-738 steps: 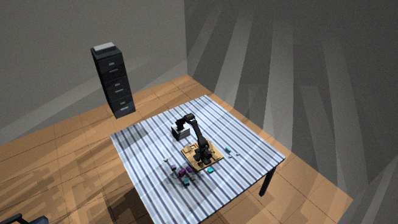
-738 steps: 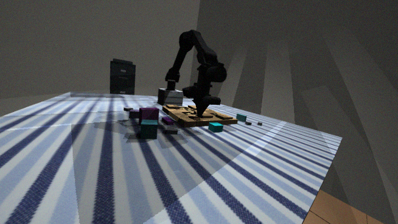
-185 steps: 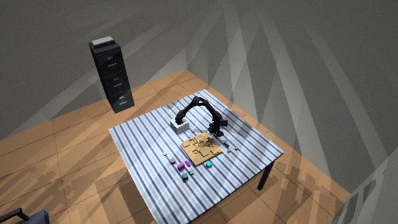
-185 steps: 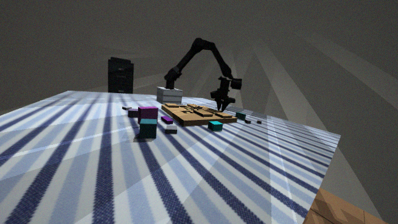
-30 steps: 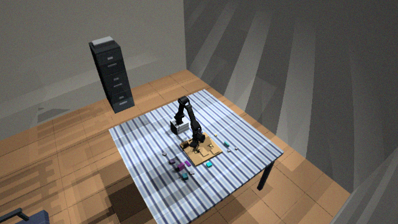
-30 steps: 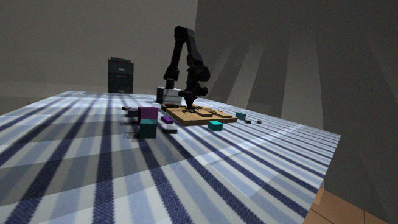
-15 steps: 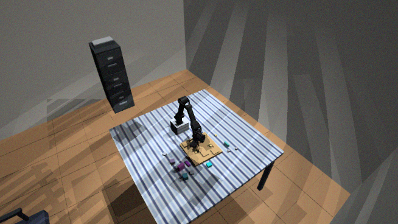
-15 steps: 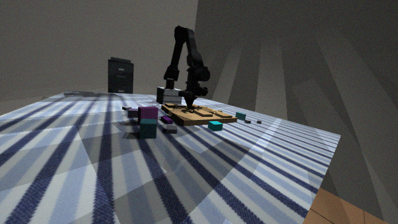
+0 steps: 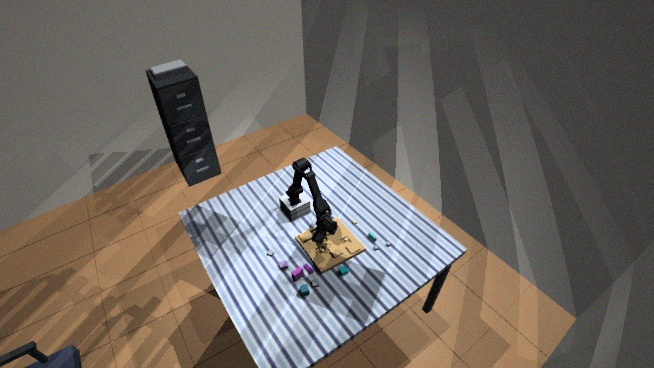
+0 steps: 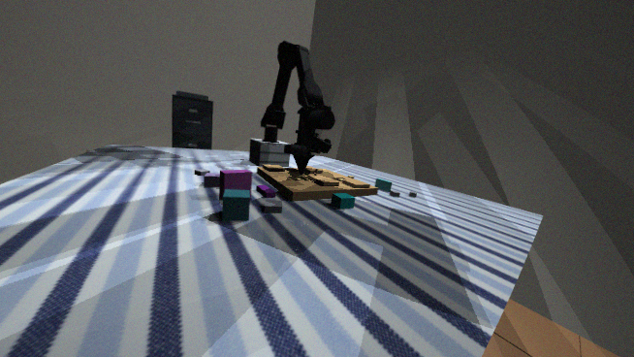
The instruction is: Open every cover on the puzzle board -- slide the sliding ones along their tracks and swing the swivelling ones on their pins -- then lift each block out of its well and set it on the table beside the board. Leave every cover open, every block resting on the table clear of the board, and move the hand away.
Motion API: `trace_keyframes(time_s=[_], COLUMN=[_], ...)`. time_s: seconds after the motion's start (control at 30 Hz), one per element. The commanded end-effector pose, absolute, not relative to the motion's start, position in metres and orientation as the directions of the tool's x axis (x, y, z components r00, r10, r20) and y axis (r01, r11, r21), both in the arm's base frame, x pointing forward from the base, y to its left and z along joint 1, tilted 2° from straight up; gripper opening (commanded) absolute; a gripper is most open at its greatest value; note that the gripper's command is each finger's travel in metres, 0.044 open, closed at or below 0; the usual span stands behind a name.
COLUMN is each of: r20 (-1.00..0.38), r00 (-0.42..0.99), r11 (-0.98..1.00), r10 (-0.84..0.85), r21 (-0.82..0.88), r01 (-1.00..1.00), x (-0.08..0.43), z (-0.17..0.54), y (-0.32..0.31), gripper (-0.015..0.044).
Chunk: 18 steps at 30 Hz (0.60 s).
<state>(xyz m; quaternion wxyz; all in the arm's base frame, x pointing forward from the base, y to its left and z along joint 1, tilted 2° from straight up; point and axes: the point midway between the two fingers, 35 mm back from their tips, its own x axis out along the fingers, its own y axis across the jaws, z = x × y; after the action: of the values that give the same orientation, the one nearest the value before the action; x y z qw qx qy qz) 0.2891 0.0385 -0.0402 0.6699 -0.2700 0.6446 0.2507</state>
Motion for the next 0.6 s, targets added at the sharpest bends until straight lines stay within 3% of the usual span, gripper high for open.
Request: trace_keyframes(time_s=[0.0, 0.47, 0.57], r20=[-0.999, -0.999, -0.999], r00=[0.046, 0.045, 0.042], r11=[0.726, 0.726, 0.728], r10=[-0.011, -0.011, -0.012], r21=[-0.039, -0.039, -0.038], r01=[-0.687, -0.686, -0.684], x=[0.29, 0.288, 0.288], z=[-0.041, -0.029, -0.026], y=[0.039, 0.039, 0.038], gripper=[0.0, 0.0, 0.0079])
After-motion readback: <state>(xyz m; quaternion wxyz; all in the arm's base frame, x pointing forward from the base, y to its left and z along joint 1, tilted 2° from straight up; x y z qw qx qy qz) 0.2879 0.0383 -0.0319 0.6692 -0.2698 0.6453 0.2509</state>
